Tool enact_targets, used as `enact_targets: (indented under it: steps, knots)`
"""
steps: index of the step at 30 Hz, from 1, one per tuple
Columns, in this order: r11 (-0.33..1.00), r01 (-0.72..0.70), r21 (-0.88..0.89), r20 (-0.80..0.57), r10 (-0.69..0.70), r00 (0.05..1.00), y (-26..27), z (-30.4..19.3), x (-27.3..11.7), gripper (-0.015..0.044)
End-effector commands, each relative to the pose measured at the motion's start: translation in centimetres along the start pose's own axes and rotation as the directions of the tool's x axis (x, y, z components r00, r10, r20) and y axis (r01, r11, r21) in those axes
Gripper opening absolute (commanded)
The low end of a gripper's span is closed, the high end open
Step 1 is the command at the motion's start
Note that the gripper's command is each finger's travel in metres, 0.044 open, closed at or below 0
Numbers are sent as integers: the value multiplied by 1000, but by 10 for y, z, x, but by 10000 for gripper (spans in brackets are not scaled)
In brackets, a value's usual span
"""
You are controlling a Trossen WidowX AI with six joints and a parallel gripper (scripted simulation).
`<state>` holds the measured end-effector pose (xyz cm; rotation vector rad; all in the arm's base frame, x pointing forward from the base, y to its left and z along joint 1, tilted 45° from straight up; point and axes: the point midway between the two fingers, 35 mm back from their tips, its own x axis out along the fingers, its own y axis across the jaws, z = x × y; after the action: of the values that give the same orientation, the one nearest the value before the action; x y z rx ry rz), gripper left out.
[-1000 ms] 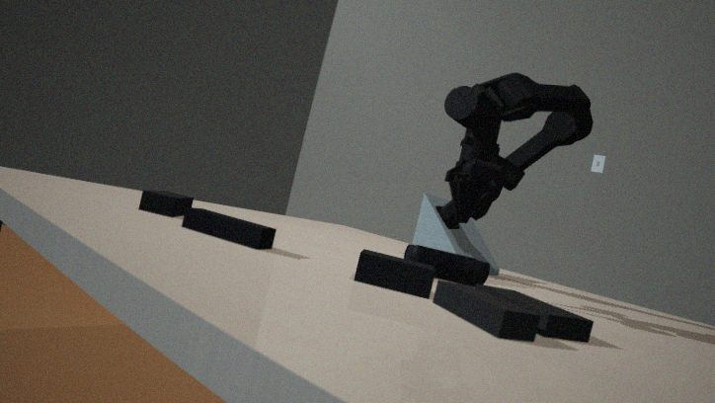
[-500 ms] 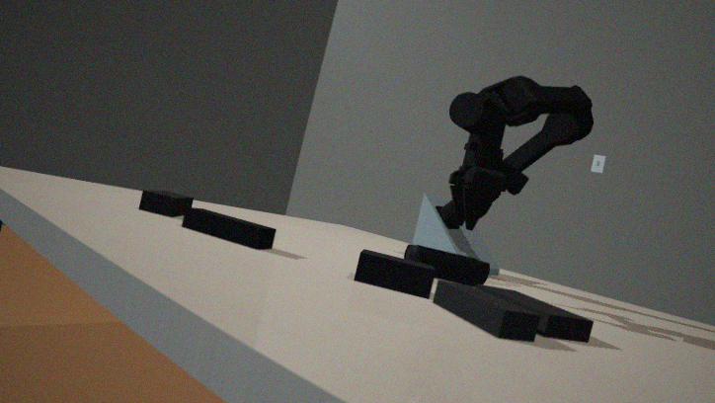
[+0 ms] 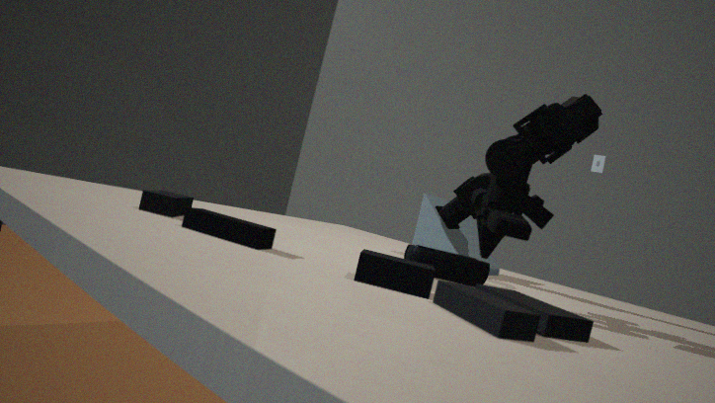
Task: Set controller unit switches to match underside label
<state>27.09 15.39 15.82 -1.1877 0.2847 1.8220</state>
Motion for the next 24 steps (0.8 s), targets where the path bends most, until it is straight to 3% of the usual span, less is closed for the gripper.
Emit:
enact_targets:
  steps: [1,17,24]
  knots:
    - [1000,-8,1,-4,8,1000,0,1,1,0]
    - [1000,-2,6,3,2,1000,-1,-2,1,0]
    - [981,192,27,38,-193,980,33,-54,12,0]
